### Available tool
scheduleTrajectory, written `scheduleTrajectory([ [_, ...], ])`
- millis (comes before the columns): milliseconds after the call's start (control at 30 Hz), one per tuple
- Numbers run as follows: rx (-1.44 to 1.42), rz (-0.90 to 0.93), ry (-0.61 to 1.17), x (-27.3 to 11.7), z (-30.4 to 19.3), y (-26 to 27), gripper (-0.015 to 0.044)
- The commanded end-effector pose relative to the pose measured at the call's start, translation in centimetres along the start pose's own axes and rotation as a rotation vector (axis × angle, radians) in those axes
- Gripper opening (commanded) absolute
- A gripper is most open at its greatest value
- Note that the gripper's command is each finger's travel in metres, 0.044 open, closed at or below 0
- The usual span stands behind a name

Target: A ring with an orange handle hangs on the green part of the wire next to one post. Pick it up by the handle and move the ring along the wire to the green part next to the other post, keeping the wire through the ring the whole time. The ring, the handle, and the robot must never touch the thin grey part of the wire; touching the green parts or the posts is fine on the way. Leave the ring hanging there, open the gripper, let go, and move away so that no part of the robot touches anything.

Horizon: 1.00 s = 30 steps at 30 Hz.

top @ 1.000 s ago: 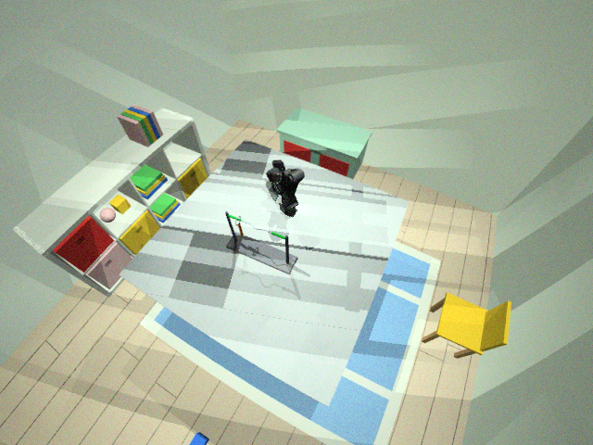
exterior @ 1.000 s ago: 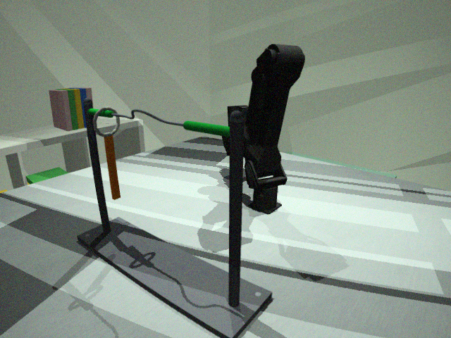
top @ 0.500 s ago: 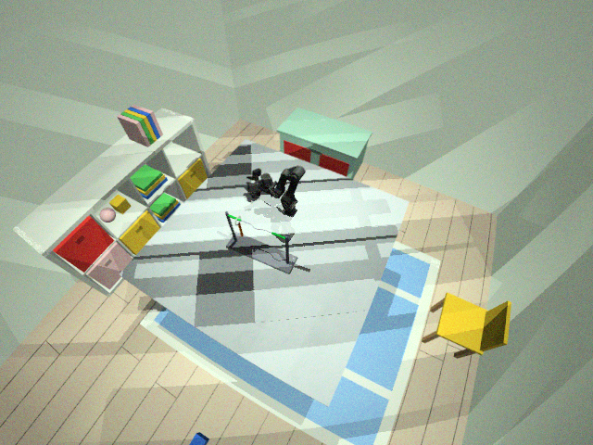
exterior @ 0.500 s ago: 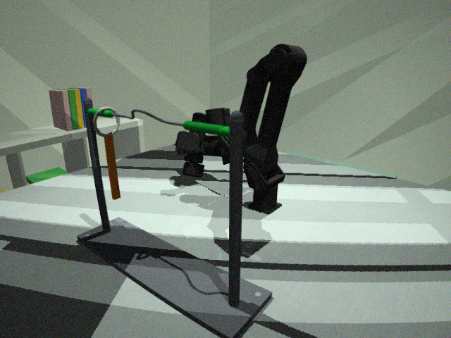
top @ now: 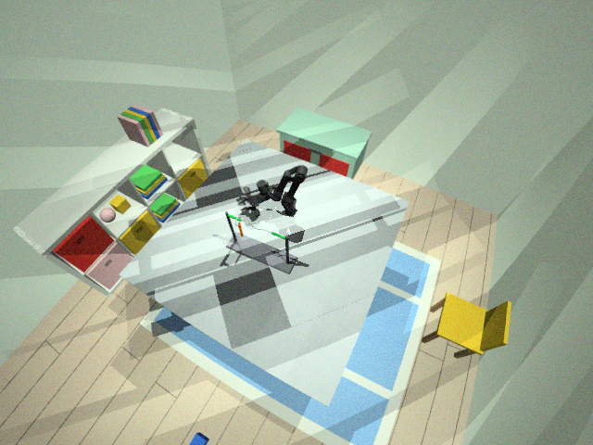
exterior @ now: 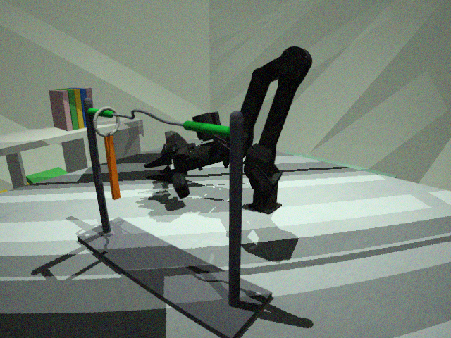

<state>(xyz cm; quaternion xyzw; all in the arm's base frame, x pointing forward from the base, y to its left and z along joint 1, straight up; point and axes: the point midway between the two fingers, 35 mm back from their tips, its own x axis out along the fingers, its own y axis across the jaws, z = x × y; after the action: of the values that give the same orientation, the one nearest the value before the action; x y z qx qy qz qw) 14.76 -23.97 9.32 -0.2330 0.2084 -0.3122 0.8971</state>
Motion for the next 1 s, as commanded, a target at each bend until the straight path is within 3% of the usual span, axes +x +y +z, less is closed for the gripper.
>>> scheduleTrajectory([
  [0, 0.134, 0.224, -0.115, -0.3, 2.2, 4.4, 0.016],
  [267, 0.384, 0.659, -0.265, -2.5, 6.5, 11.7, 0.016],
  [633, 0.392, 0.67, -0.277, -2.4, 7.0, 11.7, 0.016],
  [967, 0.455, 0.699, -0.45, -0.5, 12.2, 11.6, 0.016],
])
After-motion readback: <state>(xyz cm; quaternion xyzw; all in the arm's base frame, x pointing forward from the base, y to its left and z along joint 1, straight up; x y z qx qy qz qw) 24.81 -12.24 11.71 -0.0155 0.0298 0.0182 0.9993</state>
